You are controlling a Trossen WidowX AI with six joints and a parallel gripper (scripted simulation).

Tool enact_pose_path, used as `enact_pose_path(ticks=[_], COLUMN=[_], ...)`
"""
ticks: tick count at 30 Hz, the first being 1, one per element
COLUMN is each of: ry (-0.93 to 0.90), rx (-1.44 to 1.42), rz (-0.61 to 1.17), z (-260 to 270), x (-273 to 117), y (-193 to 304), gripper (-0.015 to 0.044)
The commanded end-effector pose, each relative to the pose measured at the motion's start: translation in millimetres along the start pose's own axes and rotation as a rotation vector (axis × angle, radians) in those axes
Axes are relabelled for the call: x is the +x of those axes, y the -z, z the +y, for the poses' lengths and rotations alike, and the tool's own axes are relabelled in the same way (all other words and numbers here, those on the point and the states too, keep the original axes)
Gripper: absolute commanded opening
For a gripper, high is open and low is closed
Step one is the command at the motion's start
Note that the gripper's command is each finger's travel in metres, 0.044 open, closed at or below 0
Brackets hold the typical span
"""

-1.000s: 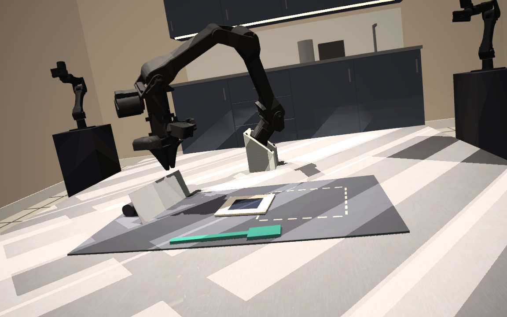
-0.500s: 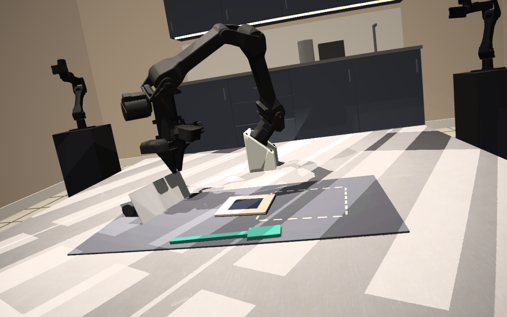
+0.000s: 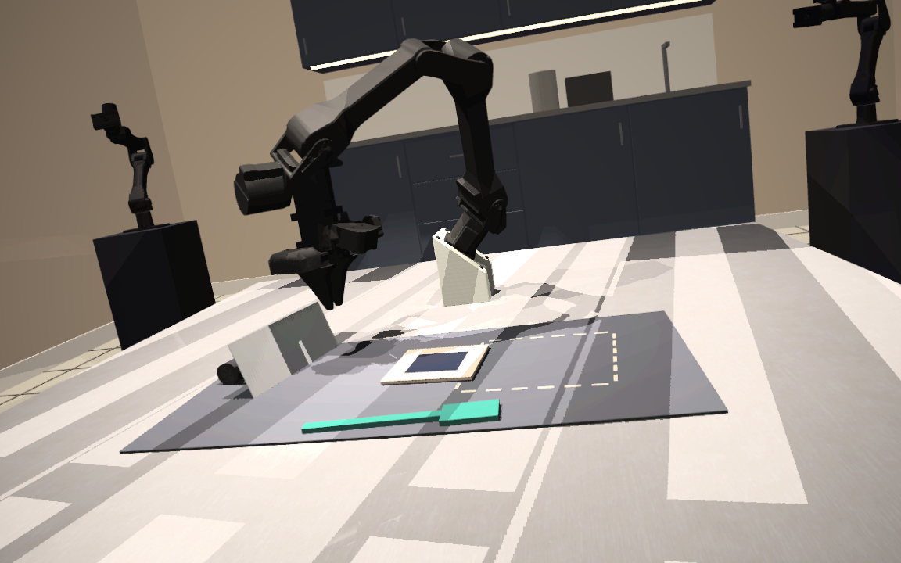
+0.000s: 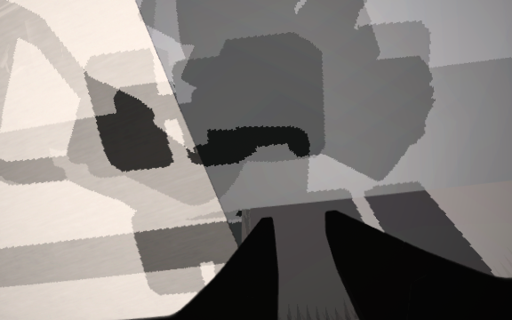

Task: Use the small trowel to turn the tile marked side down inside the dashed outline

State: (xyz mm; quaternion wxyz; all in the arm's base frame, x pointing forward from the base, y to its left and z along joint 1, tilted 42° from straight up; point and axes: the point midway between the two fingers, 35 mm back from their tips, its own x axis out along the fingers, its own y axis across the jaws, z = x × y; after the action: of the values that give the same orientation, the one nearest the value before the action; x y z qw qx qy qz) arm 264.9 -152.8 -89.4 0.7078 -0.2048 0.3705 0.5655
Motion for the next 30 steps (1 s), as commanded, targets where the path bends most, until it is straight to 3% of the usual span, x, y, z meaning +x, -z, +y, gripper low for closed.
enact_pose_path(ticks=[1, 12, 18, 23, 30], ry=[0.0, -0.002, 0.0, 0.0, 0.001], rx=[0.003, 0.0, 0.003, 0.009, 0.225], rz=[-0.005, -0.003, -0.005, -0.005, -0.002], z=[0, 0, 2, 2, 0], x=[4, 9, -18, -20, -20], y=[-12, -19, -16, -16, 2], gripper=[0.01, 0.01, 0.01, 0.01, 0.01])
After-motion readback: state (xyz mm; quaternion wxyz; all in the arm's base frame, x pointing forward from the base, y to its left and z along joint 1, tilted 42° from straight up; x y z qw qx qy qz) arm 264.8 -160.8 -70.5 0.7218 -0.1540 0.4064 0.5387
